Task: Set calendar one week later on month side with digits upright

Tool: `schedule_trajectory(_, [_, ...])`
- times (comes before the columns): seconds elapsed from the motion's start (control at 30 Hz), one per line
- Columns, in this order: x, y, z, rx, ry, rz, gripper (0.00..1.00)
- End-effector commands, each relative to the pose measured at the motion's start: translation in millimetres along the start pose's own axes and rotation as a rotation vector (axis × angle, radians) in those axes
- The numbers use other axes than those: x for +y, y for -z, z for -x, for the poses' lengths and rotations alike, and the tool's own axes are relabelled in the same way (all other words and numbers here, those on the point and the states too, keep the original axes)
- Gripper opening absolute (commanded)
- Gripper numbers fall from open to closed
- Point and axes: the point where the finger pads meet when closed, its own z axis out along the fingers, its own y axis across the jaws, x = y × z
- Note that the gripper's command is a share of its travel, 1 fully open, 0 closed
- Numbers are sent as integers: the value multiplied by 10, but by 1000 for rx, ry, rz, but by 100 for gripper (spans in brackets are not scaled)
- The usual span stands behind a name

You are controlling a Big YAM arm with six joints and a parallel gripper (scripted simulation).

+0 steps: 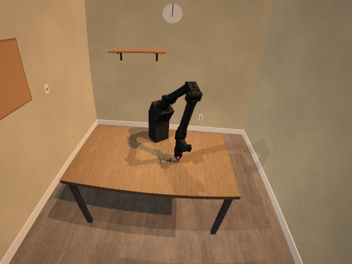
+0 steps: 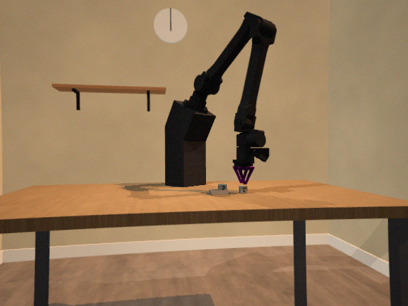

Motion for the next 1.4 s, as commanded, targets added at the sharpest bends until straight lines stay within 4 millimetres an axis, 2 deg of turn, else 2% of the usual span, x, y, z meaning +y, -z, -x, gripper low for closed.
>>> schedule_trajectory(0.0, [37, 17, 30, -6, 1, -4, 45])
schedule_trajectory(0.87, [9, -294, 39, -7, 0, -6, 45])
schedule_trajectory(1.37, [-57, -264, 78, -15, 1, -19, 45])
